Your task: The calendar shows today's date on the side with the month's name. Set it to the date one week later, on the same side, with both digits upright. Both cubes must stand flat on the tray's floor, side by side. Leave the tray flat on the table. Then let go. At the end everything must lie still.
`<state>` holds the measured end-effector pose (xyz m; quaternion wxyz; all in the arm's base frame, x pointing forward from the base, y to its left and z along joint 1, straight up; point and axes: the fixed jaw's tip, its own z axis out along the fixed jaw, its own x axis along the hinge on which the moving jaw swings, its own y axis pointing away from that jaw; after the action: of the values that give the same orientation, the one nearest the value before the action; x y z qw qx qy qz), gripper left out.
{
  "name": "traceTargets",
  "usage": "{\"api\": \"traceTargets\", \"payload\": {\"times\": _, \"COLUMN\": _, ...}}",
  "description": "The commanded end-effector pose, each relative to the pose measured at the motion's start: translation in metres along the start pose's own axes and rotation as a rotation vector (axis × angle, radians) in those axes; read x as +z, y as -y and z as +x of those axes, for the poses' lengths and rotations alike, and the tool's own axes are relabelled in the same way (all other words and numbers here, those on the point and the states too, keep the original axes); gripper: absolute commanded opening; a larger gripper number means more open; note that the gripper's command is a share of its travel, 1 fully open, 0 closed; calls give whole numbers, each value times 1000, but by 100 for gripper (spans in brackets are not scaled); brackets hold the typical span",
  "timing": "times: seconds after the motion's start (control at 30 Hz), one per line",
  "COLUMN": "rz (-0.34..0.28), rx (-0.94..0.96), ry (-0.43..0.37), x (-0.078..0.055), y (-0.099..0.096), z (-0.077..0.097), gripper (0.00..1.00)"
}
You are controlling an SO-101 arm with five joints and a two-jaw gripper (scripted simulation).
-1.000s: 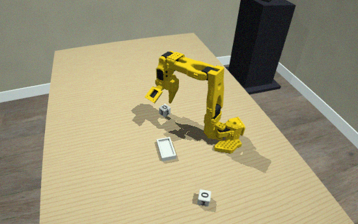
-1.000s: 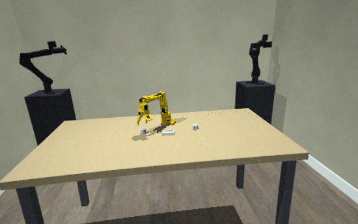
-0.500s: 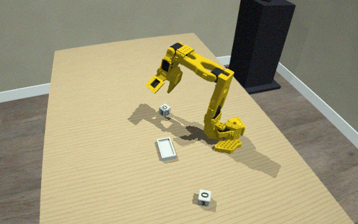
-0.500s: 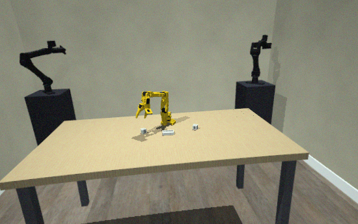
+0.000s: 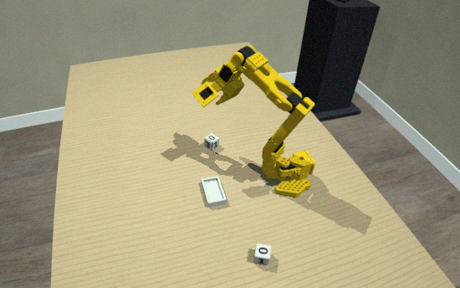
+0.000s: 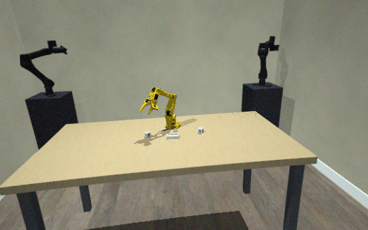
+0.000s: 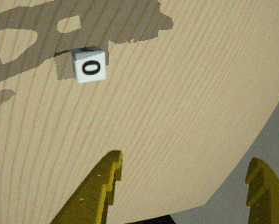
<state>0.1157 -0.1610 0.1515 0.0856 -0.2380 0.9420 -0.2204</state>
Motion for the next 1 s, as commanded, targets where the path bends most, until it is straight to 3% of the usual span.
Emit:
{"api": "traceTargets", "payload": {"times": 0.0, "rz": 67, "rx": -2, "ry": 5, "x": -11, "y": 6, "z": 1, "gripper": 35}}
{"api": "traceTargets", "payload": {"times": 0.6, "rz": 61, "rx": -12, "ry": 41, "x": -11, "y": 5, "z": -14, "gripper": 35}}
{"api": "traceTargets", "payload": {"times": 0.97, "rz": 32, "rx": -45, "ry": 154, "x": -13, "y": -7, "z": -59, "gripper": 35}}
